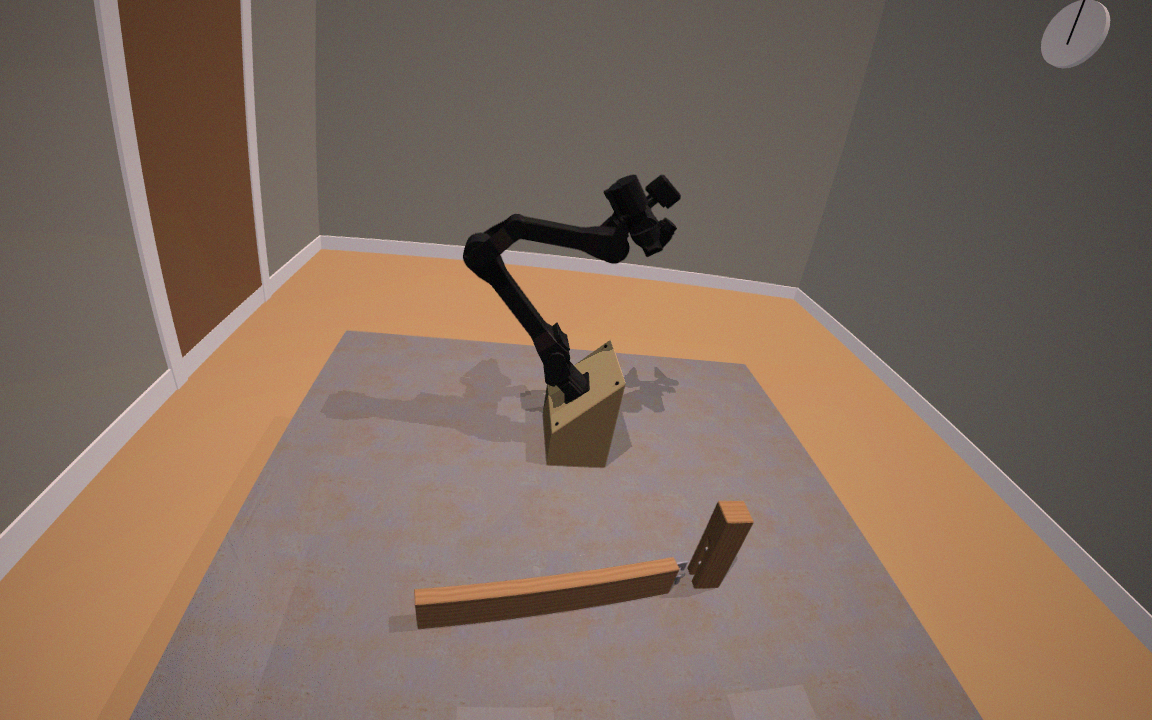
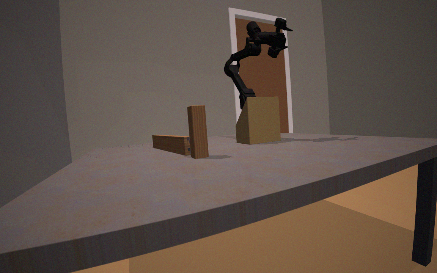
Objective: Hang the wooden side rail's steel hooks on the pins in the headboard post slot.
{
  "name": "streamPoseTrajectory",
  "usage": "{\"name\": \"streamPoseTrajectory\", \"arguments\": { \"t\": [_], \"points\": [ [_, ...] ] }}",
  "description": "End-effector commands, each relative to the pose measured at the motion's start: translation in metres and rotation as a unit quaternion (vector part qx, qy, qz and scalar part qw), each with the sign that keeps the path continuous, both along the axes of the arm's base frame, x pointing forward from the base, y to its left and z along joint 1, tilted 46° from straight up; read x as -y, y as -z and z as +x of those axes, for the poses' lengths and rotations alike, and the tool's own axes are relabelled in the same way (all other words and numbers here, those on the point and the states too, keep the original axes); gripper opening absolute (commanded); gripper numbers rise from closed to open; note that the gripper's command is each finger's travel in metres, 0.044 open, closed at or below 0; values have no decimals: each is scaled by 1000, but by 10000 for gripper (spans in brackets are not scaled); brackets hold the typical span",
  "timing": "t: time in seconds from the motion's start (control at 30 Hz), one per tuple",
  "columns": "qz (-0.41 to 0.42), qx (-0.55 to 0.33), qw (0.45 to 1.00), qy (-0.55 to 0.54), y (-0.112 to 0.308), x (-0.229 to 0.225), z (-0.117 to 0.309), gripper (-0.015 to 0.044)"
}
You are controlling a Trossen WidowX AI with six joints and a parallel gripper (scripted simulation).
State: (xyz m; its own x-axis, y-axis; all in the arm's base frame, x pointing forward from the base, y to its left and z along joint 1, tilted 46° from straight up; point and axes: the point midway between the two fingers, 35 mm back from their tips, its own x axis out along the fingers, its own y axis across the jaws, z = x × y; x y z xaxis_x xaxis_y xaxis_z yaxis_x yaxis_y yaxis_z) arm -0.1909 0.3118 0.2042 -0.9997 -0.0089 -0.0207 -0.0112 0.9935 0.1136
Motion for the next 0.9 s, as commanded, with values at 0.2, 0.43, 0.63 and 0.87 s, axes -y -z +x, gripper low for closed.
{"name": "streamPoseTrajectory", "arguments": {
  "t": [0.2,0.43,0.63,0.87],
  "points": [
    [-40,16,995,88,17,-30,18,440],
    [-105,44,968,223,49,-72,57,440],
    [-161,70,926,334,80,-99,99,440],
    [-223,103,857,453,119,-117,155,440]
  ]
}}
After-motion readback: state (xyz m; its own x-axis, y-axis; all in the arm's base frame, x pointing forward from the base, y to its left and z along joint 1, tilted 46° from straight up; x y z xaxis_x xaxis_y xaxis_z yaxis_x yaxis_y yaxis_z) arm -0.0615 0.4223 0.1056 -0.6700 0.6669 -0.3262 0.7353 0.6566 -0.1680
